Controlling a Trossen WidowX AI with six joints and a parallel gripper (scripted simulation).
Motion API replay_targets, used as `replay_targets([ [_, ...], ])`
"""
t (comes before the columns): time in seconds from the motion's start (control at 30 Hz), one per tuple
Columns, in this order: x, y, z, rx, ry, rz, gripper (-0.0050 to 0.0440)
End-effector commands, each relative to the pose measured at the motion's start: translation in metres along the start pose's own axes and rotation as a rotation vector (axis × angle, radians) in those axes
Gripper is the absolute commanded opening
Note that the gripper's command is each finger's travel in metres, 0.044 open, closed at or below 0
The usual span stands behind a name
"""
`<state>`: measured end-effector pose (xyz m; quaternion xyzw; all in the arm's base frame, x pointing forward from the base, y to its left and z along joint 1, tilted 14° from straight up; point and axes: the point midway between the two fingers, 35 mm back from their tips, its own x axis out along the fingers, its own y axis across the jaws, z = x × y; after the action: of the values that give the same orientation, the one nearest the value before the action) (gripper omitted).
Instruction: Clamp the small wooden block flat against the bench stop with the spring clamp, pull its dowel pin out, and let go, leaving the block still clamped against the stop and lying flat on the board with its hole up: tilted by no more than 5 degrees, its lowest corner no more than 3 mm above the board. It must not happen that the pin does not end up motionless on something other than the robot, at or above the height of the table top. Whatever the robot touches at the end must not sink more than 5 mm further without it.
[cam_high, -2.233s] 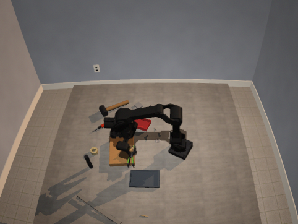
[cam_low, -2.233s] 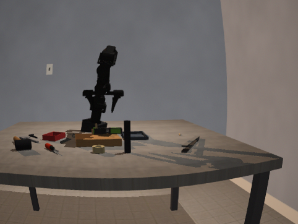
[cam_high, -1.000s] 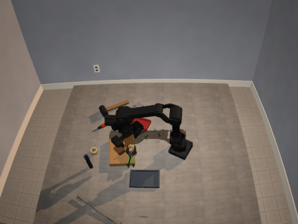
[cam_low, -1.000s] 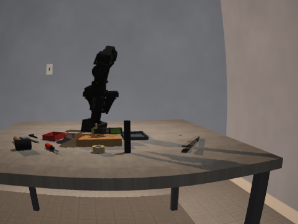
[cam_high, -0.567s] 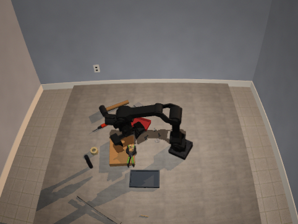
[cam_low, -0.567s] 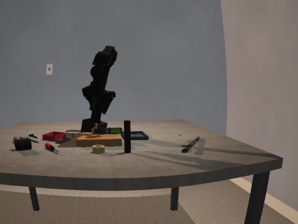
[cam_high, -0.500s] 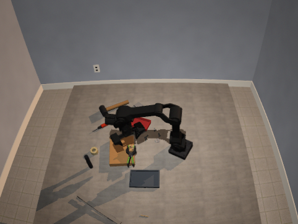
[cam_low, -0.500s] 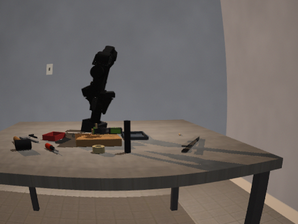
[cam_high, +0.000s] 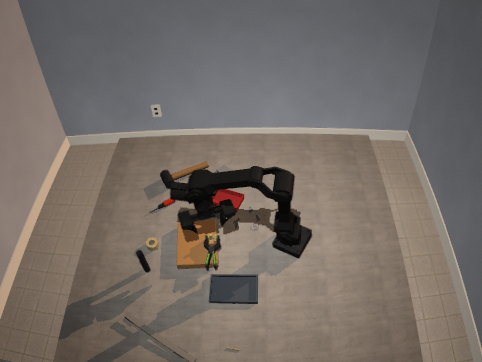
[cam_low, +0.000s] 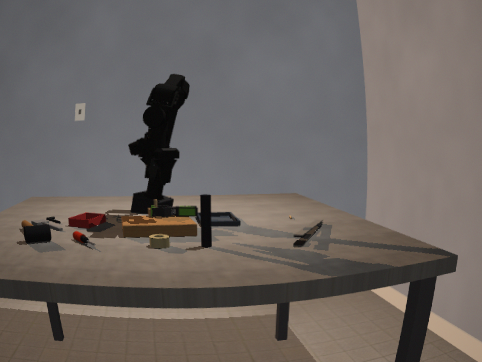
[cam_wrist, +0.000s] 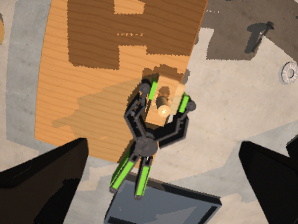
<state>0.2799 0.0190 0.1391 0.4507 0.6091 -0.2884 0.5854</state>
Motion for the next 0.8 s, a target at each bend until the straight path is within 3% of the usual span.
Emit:
replay_targets([
  [0.0, 0.0014, -0.0005, 0.0019, 0.068, 0.004, 0.002, 0.044],
  [0.77, 0.0082, -0.0017, 0.0064, 0.255, 0.008, 0.005, 0.044],
])
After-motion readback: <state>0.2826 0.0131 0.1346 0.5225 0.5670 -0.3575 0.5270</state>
